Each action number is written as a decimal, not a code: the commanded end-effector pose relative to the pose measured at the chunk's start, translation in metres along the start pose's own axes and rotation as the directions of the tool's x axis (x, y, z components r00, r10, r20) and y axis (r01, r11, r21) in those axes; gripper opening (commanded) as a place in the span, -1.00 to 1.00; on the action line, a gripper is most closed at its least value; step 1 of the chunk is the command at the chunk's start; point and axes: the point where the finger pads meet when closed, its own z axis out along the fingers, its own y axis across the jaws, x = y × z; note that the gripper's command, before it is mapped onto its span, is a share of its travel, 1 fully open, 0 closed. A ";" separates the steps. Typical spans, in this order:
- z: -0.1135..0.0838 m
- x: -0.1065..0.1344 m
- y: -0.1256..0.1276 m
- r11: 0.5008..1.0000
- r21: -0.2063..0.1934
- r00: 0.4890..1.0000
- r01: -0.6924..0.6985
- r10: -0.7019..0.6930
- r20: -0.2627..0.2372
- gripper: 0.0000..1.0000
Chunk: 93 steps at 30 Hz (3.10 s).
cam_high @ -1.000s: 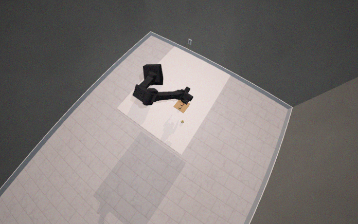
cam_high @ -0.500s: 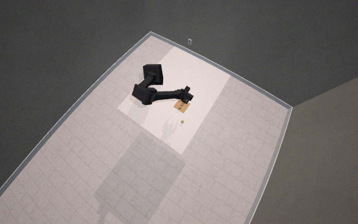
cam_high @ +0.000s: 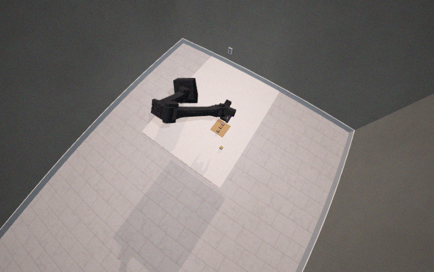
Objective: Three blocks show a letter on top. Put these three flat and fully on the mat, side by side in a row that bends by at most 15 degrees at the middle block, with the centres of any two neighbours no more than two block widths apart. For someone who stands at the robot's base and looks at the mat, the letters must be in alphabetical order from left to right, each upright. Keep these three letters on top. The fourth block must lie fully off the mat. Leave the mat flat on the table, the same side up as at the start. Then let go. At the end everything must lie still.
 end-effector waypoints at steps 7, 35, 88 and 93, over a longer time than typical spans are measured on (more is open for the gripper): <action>-0.017 -0.001 0.000 0.999 -0.019 0.999 -0.040 0.039 -0.006 1.00; -0.021 -0.004 -0.005 0.999 -0.004 0.999 -0.043 0.043 0.002 1.00; -0.021 -0.004 -0.005 0.999 -0.004 0.999 -0.043 0.043 0.002 1.00; -0.021 -0.004 -0.005 0.999 -0.004 0.999 -0.043 0.043 0.002 1.00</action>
